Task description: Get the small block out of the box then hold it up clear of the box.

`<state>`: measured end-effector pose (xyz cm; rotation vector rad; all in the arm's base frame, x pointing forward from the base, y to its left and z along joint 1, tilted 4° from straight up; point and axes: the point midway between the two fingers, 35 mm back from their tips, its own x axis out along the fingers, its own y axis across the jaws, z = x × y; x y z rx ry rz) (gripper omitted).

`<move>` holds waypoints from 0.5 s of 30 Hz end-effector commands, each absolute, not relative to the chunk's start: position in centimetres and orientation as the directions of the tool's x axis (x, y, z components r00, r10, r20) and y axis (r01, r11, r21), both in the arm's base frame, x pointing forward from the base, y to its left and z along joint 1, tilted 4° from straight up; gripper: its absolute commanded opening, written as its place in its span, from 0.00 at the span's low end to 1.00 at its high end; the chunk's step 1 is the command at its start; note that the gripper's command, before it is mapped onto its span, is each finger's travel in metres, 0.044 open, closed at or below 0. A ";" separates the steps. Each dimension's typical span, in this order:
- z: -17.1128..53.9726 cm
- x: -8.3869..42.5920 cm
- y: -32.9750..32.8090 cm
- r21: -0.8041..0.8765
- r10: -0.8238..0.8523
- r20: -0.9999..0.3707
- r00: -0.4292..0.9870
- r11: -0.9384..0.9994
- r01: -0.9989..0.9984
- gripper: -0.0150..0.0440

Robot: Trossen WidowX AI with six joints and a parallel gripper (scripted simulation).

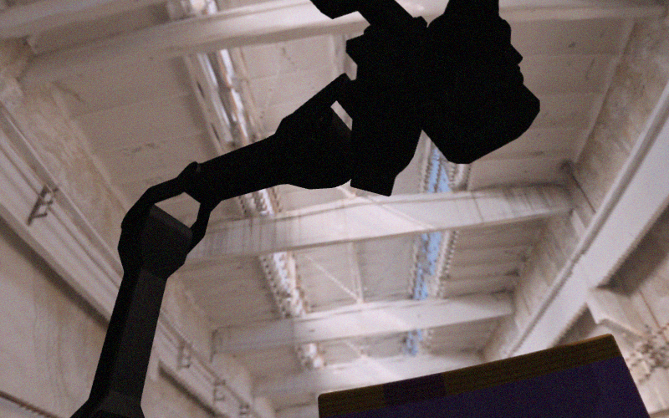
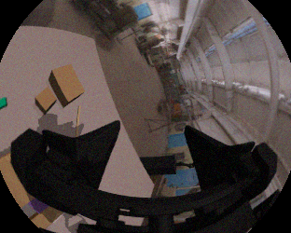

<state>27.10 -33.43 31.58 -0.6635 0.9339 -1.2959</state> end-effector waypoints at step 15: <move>20.8 33.5 -8.7 -0.528 -0.491 -0.828 0.272 0.519 -0.672 0.93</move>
